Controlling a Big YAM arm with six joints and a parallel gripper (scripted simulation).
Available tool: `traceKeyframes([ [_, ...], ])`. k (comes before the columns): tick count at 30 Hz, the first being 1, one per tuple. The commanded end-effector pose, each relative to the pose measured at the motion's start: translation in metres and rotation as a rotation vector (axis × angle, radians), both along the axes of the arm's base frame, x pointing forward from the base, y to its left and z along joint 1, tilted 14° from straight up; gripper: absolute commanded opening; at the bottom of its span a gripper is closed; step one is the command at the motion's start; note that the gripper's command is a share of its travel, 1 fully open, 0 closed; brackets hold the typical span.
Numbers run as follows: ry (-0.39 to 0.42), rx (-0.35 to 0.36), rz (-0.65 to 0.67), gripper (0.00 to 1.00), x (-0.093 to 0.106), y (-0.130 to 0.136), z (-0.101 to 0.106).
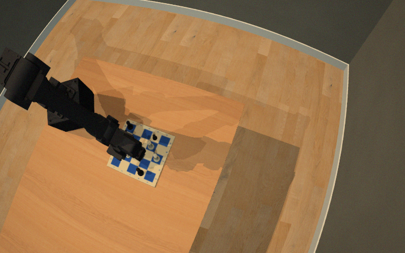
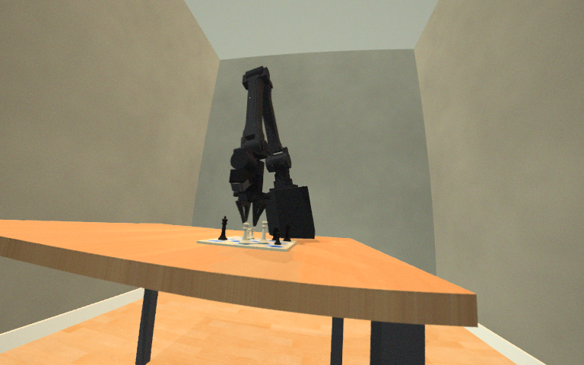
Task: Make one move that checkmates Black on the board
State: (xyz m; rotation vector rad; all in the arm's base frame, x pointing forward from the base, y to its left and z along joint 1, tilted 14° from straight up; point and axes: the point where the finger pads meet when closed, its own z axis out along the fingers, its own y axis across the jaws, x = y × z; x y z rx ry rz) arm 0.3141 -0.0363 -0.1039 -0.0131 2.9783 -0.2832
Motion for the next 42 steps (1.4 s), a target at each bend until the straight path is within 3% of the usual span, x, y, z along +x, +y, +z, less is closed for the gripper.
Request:
traceKeyframes([
  [1,-0.018,0.001,-0.005,0.33,0.0086,-0.0051,0.0023],
  [42,-0.023,0.0,-0.005,0.33,0.0041,-0.0065,0.0048],
])
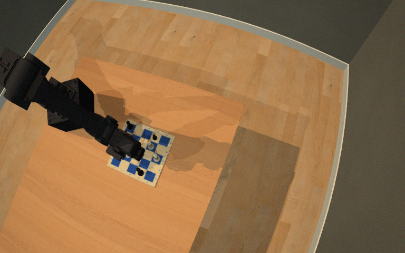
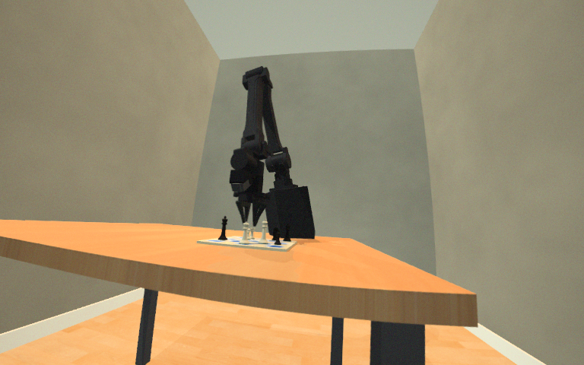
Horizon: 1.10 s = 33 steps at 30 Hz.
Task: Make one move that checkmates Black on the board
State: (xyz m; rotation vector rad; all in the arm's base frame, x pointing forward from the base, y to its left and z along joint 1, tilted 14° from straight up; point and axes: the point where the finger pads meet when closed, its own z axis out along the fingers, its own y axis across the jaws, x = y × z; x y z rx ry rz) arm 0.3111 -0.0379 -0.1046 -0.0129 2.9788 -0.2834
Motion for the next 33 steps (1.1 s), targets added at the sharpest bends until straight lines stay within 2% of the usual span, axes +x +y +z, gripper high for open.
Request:
traceKeyframes([
  [1,-0.023,0.001,-0.005,0.33,0.0072,-0.005,0.0055],
  [27,-0.023,0.001,-0.005,0.33,0.0072,-0.005,0.0055],
  [33,-0.008,0.001,-0.003,0.33,0.0044,-0.0051,-0.0027],
])
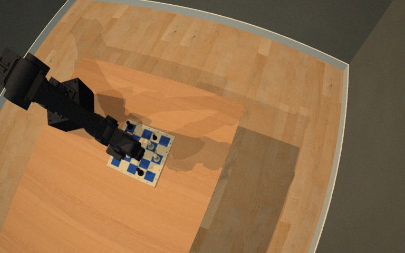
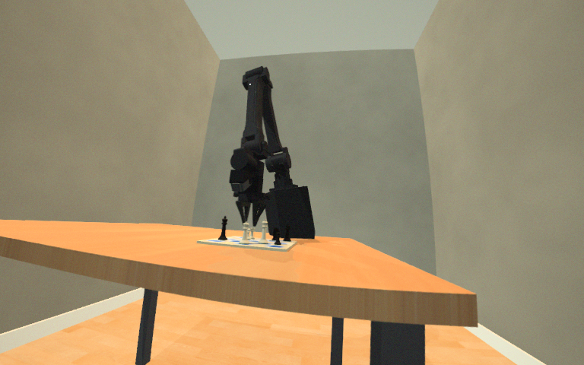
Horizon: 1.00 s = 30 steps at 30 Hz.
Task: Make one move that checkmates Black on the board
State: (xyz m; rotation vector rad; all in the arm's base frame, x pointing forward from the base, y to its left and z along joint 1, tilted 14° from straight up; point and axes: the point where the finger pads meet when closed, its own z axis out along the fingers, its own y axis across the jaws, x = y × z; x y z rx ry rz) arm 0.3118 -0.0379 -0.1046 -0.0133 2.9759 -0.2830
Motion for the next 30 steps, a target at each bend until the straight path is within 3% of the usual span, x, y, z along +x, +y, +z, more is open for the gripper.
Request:
traceKeyframes([
  [1,-0.006,0.001,-0.004,0.33,0.004,-0.005,-0.003],
  [21,-0.01,0.0,-0.004,0.33,0.011,-0.011,-0.032],
  [30,-0.012,0.0,-0.005,0.33,0.009,-0.011,-0.029],
])
